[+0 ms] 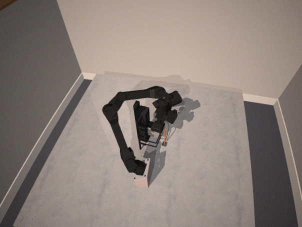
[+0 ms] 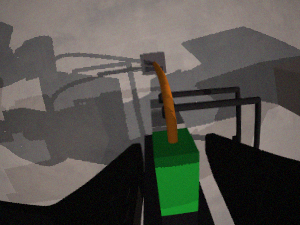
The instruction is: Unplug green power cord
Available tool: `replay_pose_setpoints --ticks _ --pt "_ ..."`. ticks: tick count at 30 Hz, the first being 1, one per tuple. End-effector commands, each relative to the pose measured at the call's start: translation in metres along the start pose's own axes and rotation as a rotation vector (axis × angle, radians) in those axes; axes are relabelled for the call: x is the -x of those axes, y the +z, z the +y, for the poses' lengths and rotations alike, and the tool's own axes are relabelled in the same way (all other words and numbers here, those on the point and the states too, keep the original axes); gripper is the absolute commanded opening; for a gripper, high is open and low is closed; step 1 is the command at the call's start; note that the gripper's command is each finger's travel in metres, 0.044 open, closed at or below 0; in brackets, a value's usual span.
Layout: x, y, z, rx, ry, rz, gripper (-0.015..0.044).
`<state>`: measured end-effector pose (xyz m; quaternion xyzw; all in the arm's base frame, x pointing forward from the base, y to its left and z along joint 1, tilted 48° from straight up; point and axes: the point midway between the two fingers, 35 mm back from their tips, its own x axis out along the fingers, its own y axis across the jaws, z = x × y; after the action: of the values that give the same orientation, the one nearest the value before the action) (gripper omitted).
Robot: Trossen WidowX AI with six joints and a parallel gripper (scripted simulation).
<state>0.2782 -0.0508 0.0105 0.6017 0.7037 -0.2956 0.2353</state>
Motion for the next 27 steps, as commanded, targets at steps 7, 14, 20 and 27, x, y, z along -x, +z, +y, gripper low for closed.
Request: replay_pose_setpoints --ticks 7,14,20,27 --pt "-0.001 -0.018 -0.001 -0.004 -0.001 0.006 0.0160" --pt "-0.002 -0.018 -0.001 -0.004 -0.001 0.006 0.0160" --pt "-0.010 -0.018 -0.001 -0.004 -0.001 0.006 0.0160" --pt "-0.013 -0.018 -0.001 -0.004 -0.001 0.006 0.0160"
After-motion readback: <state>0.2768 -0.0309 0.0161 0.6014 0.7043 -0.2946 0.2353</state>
